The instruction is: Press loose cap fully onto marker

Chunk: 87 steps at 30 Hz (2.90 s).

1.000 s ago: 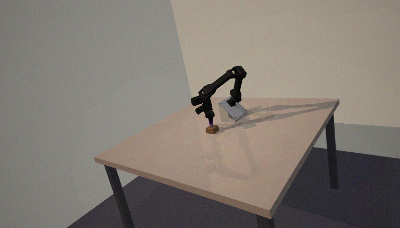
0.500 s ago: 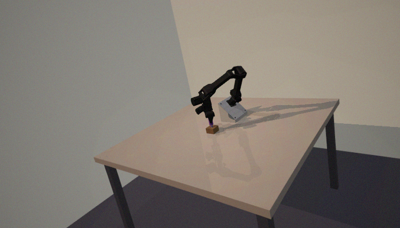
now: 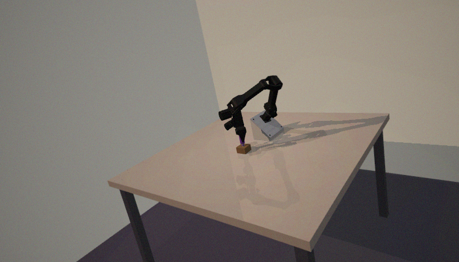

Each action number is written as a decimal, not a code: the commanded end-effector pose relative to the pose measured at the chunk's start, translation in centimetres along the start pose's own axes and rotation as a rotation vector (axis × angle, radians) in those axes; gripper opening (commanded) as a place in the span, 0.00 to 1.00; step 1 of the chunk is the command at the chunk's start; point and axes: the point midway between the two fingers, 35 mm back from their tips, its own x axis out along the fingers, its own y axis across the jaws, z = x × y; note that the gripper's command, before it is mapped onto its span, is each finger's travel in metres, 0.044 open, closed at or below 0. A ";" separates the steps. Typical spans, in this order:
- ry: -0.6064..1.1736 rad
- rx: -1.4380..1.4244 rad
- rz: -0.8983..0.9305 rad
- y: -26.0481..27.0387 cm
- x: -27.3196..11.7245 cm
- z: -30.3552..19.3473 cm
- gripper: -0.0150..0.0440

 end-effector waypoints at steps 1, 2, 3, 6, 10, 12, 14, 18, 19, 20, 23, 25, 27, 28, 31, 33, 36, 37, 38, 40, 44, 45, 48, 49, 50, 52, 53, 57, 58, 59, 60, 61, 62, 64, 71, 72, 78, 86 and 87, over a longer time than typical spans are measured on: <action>-0.023 -0.009 0.008 0.1 -4.3 0.5 1.00; -0.023 -0.009 0.008 0.1 -5.6 0.4 1.00; -0.022 -0.009 0.008 0.0 -6.3 0.3 1.00; -0.022 -0.009 0.009 0.0 -6.6 0.2 1.00; -0.022 -0.144 0.008 0.0 -6.4 0.2 0.87; -0.022 -0.336 0.006 0.0 -6.2 0.2 0.78; -0.023 -0.528 0.005 0.0 -5.9 0.2 0.69; -0.023 -0.840 0.002 0.0 -5.6 0.2 0.51; -0.023 -0.856 0.002 0.0 -5.5 0.2 0.47; -0.023 -0.856 0.002 0.0 -5.5 0.2 0.42; -0.023 -0.856 0.002 0.0 -5.5 0.2 0.29; -0.023 -0.856 0.002 0.0 -5.5 0.2 0.25; -0.023 -0.856 0.002 0.0 -5.5 0.2 0.25; -0.023 -0.856 0.002 0.0 -5.5 0.2 0.25; -0.023 -0.856 0.002 0.0 -5.5 0.2 0.25; -0.023 -0.856 0.002 0.0 -5.5 0.2 0.25; -0.023 -0.856 0.002 0.0 -5.2 0.2 0.25; -0.023 -0.856 0.002 0.0 -5.1 0.2 0.25; -0.023 -0.856 0.002 0.0 -5.0 0.2 0.25; -0.023 -0.856 0.002 0.0 -4.7 0.2 0.25; -0.023 -0.856 0.003 0.1 -4.0 0.2 0.25; -0.023 -0.856 0.003 0.1 -3.9 0.2 0.25; -0.023 -0.856 0.003 0.1 -3.4 0.2 0.25; -0.023 -0.856 0.003 0.1 -3.3 0.2 0.25; -0.023 -0.856 0.003 0.1 -3.1 0.2 0.25; -0.023 -0.856 0.003 0.1 -2.8 0.2 0.25; -0.023 -0.856 0.003 0.1 -2.7 0.2 0.25; -0.023 -0.856 0.003 0.1 -2.1 0.2 0.25; -0.023 -0.856 0.003 0.1 -1.9 0.2 0.25; -0.023 -0.856 0.003 0.1 -1.8 0.2 0.25; -0.023 -0.856 0.004 0.1 -1.6 0.2 0.25; -0.023 -0.856 0.004 0.1 -1.5 0.2 0.25; -0.023 -0.856 0.004 0.1 -1.4 0.3 0.25; -0.023 -0.856 0.004 0.2 -1.4 0.3 0.25; -0.038 -0.863 0.001 0.3 -2.3 0.5 0.25; -0.039 -0.862 0.000 0.3 -3.0 0.6 0.25; -0.039 -0.863 -0.002 0.2 -10.7 0.4 0.25; -0.038 -0.863 -0.002 0.1 -11.0 0.4 0.48; -0.038 -0.863 -0.002 0.1 -11.0 0.4 0.52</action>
